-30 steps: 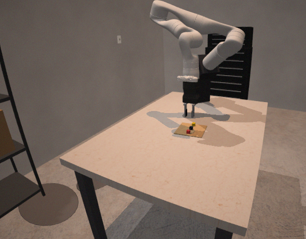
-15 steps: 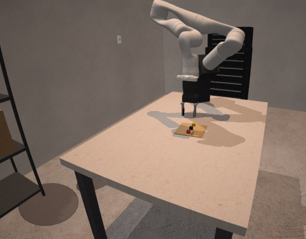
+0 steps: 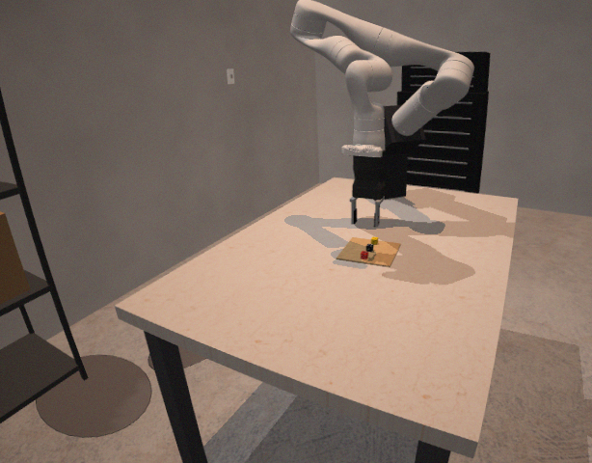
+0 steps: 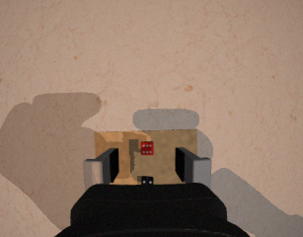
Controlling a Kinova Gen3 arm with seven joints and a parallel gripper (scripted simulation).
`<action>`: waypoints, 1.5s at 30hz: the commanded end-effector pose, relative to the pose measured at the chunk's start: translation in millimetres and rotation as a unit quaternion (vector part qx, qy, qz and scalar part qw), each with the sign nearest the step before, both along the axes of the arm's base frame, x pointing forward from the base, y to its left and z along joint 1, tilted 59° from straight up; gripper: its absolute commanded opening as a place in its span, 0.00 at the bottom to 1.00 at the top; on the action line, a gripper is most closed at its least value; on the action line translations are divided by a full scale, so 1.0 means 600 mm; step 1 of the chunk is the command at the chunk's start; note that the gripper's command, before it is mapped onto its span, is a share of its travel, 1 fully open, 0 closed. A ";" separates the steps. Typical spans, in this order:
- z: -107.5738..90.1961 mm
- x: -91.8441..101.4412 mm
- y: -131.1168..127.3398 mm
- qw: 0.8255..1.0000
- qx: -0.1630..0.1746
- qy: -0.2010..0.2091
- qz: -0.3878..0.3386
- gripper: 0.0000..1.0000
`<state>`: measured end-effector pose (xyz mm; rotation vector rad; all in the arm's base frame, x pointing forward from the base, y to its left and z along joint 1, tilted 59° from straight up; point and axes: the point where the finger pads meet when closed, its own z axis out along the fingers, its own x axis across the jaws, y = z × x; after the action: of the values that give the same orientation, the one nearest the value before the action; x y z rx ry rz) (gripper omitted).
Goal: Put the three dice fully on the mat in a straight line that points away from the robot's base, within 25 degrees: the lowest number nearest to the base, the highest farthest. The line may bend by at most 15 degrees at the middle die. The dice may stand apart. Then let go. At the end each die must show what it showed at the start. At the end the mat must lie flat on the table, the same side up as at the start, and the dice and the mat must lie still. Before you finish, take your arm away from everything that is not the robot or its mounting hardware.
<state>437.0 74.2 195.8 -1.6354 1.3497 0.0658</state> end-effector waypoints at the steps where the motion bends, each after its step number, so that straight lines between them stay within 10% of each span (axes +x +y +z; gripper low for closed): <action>1: 0.002 -0.001 -0.004 1.000 0.000 -0.001 -0.001 1.00; 45: 0.074 -0.071 -0.099 1.000 0.000 -0.001 -0.001 1.00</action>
<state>394.2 15.5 240.1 -1.6348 1.3505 0.0645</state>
